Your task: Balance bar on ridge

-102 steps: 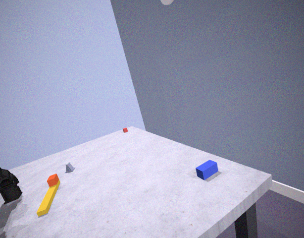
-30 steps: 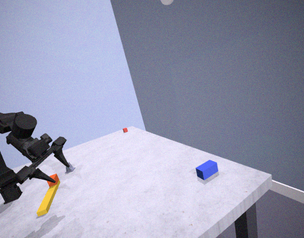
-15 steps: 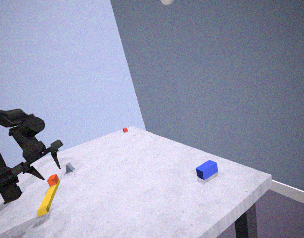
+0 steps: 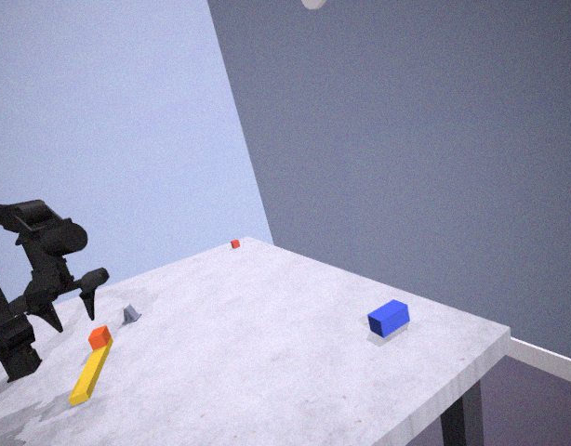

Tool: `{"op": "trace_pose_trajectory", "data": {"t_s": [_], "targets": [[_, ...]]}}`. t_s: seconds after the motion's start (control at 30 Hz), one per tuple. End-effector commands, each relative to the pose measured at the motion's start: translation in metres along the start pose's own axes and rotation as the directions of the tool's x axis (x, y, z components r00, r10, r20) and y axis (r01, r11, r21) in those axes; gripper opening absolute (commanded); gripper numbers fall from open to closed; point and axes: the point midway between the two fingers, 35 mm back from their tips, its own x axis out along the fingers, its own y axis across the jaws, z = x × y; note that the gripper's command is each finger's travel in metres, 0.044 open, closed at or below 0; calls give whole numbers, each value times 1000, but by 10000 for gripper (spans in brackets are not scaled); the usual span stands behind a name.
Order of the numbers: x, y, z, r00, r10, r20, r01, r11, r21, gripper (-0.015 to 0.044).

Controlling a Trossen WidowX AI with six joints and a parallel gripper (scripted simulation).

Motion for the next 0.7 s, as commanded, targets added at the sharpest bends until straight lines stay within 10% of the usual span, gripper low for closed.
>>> {"op": "trace_pose_trajectory", "data": {"t_s": [0.0,0.67], "targets": [[1,-5,-3,1000,-20,-4,21,1000,16,315],[79,-6,-4,1000,-21,-4,21,1000,16,315]]}}
